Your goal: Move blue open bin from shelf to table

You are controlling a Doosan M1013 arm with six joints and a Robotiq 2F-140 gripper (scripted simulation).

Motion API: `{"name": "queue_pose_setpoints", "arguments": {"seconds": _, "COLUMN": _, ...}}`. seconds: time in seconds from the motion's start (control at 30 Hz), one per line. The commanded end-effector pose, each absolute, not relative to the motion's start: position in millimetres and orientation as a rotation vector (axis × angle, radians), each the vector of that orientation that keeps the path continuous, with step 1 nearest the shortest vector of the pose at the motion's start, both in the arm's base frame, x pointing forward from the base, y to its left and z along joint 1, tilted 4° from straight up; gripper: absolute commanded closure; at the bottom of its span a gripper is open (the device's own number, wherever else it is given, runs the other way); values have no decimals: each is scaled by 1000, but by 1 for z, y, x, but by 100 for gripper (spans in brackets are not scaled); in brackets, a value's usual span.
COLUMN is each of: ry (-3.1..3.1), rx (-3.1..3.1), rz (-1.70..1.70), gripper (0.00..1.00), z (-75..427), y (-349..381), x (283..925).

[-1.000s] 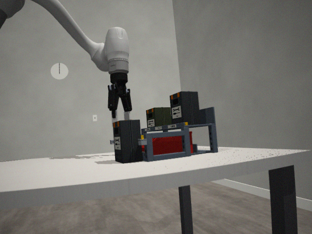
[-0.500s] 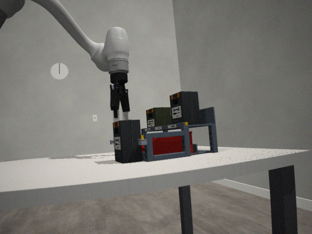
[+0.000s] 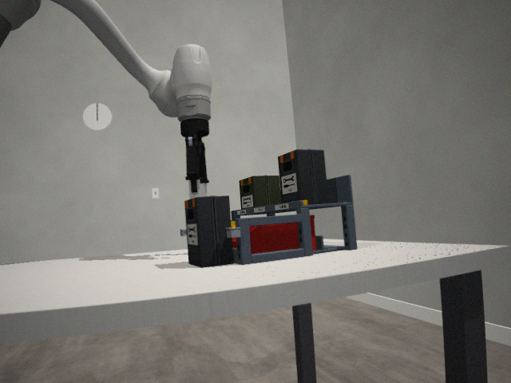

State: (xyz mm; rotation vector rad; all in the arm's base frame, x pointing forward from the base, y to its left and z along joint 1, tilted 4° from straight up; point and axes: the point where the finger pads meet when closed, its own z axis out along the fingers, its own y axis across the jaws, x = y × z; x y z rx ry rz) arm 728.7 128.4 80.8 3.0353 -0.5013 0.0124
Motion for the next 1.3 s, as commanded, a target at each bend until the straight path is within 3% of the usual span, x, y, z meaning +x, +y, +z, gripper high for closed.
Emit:
{"name": "queue_pose_setpoints", "arguments": {"seconds": 0.0, "ry": -345, "rx": 3057, "rz": 7, "gripper": 43, "z": 81, "y": 128, "x": 729}}
{"name": "queue_pose_setpoints", "arguments": {"seconds": 0.1, "ry": -106, "rx": 3074, "rz": 0, "gripper": 43, "z": 81, "y": 128, "x": 729}}
{"name": "queue_pose_setpoints", "arguments": {"seconds": 0.5, "ry": -106, "rx": 3074, "rz": 0, "gripper": 43, "z": 81, "y": 128, "x": 729}}
{"name": "queue_pose_setpoints", "arguments": {"seconds": 0.67, "ry": 249, "rx": 3066, "rz": -12, "gripper": 43, "z": 81, "y": 128, "x": 729}}
{"name": "queue_pose_setpoints", "arguments": {"seconds": 1.07, "ry": 249, "rx": 3066, "rz": -12, "gripper": 43, "z": 81, "y": 128, "x": 729}}
{"name": "queue_pose_setpoints", "arguments": {"seconds": 1.27, "ry": 645, "rx": 3010, "rz": -25, "gripper": 43, "z": 81, "y": 128, "x": 729}}
